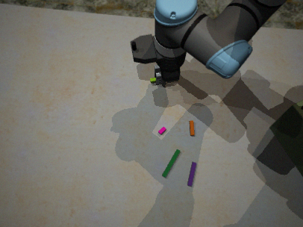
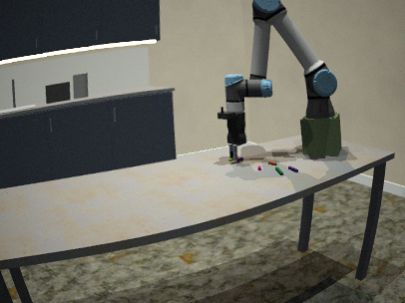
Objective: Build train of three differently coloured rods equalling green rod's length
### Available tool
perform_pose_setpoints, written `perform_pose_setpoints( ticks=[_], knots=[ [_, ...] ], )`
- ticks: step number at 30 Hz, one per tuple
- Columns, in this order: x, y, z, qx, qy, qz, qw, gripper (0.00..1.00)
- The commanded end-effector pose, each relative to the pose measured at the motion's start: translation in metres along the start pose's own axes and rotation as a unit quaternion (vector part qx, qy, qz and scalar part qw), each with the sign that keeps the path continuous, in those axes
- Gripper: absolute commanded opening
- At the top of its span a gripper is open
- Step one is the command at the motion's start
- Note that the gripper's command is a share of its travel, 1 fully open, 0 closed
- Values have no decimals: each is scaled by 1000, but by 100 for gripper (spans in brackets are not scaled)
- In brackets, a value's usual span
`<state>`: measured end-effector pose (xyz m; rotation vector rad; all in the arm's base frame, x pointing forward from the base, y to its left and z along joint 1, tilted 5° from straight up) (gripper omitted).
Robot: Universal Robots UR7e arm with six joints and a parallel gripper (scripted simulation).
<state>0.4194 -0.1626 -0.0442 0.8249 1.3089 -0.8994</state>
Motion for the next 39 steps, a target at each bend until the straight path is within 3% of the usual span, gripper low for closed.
perform_pose_setpoints(
  ticks=[1,39],
  knots=[
    [0,0,0,0,-1,0,1000,24],
    [11,0,0,0,-1,0,1000,24]
  ],
)
Point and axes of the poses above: the point where the finger pads meet when closed, its own x axis out along the fingers, its own z axis across the jaws, y = z × x, the point moved 6 cm from there along -x, back along the fingers, and after that the axes turned 14 degrees about -x, right-handed, at the moved point
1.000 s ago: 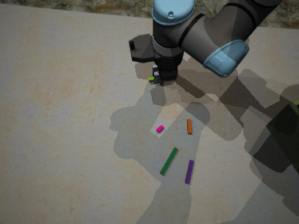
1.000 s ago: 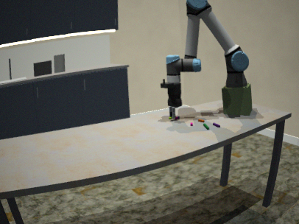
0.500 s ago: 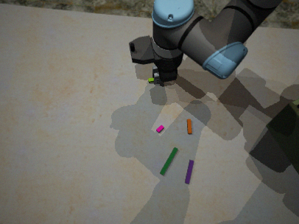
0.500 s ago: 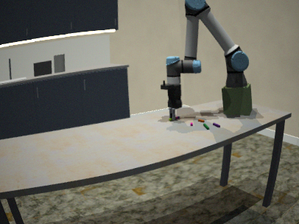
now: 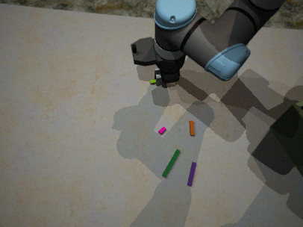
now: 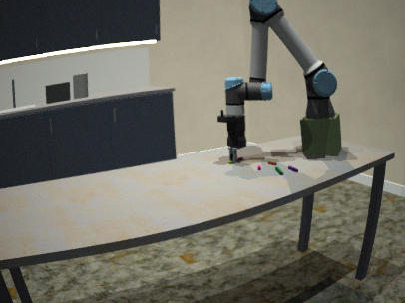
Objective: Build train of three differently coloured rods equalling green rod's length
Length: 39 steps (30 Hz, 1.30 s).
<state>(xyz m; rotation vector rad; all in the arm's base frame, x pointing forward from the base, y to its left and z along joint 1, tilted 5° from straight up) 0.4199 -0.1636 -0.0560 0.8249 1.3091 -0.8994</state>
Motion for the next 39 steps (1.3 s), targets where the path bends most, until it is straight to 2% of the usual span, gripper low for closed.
perform_pose_setpoints(
  ticks=[1,26,27,29,30,32,33,37,38,39],
  knots=[
    [0,0,0,0,-1,0,1000,24],
    [0,0,0,0,-1,0,1000,24],
    [0,0,0,0,-1,0,1000,30],
    [0,0,0,0,-1,0,1000,30],
    [0,0,0,0,-1,0,1000,36],
    [0,0,0,0,-1,0,1000,36],
    [0,0,0,0,-1,0,1000,42],
    [0,0,0,0,-1,0,1000,42],
    [0,0,0,0,-1,0,1000,48],
    [0,0,0,0,-1,0,1000,48]
  ],
)
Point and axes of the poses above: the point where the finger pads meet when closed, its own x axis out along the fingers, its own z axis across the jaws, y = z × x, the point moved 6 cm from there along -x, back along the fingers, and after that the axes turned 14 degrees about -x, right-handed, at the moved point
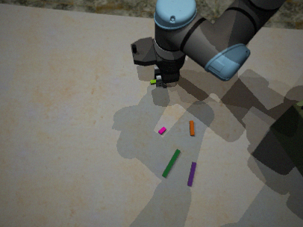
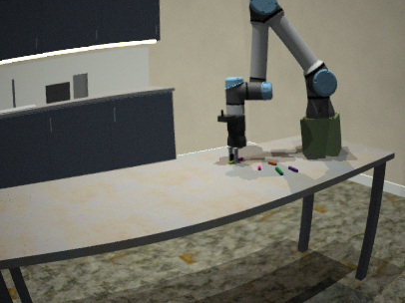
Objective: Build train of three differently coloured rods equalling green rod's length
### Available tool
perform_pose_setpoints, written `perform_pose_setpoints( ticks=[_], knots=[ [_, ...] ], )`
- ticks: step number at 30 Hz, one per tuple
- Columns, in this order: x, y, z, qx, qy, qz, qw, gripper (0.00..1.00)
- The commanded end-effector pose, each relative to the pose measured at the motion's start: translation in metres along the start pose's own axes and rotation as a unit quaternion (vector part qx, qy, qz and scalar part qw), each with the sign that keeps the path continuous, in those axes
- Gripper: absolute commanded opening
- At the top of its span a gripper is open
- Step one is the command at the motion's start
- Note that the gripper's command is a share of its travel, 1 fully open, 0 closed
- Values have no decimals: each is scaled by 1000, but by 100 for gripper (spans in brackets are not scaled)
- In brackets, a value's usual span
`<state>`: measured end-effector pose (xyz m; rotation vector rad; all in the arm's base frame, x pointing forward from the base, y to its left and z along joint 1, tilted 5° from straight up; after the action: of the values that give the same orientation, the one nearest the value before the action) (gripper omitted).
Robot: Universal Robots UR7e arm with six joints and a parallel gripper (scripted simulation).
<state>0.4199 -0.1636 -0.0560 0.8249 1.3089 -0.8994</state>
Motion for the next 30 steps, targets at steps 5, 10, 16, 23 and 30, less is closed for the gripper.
perform_pose_setpoints(
  ticks=[5,10,16,23,30],
  knots=[
    [0,0,0,0,-1,0,1000,54],
    [0,0,0,0,-1,0,1000,54],
    [-1,0,0,0,-1,0,1000,54],
    [-13,0,0,0,-1,0,1000,54],
    [-31,0,0,0,-1,0,1000,54]
  ],
)
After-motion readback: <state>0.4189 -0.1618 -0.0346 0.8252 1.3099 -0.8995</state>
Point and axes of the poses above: the point where the finger pads meet when closed, its own x axis out along the fingers, its own z axis across the jaws, y = z × x, the point moved 6 cm from there along -x, back along the fingers, and after that the axes turned 14 degrees about -x, right-handed, at the moved point
